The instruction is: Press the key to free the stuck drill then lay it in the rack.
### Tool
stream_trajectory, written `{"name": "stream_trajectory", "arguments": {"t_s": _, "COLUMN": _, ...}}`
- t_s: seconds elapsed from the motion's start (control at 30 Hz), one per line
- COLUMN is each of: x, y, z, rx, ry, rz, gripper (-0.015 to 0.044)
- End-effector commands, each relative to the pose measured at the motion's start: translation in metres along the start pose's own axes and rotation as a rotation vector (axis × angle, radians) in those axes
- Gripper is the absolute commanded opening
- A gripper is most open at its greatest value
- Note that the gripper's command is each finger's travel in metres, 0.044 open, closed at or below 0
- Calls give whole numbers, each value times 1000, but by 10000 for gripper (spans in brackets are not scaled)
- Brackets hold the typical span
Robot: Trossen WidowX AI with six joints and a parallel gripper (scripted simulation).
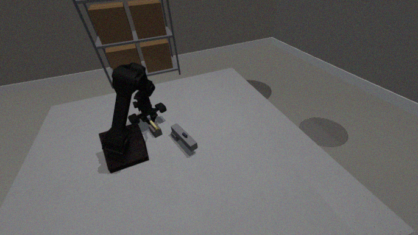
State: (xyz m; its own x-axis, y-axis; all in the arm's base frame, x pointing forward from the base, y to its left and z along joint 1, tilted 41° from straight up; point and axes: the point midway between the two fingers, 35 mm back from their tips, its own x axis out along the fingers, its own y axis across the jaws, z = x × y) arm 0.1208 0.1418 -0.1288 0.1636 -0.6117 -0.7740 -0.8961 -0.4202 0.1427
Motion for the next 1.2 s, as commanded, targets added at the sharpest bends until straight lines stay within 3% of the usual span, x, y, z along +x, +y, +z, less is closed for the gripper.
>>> {"name": "stream_trajectory", "arguments": {"t_s": 0.0, "x": 5, "y": 1, "z": -2, "rx": -5, "ry": 6, "rz": -1, "gripper": 0}}
{"name": "stream_trajectory", "arguments": {"t_s": 1.17, "x": 13, "y": 2, "z": -6, "rx": -5, "ry": 7, "rz": -1, "gripper": 0}}
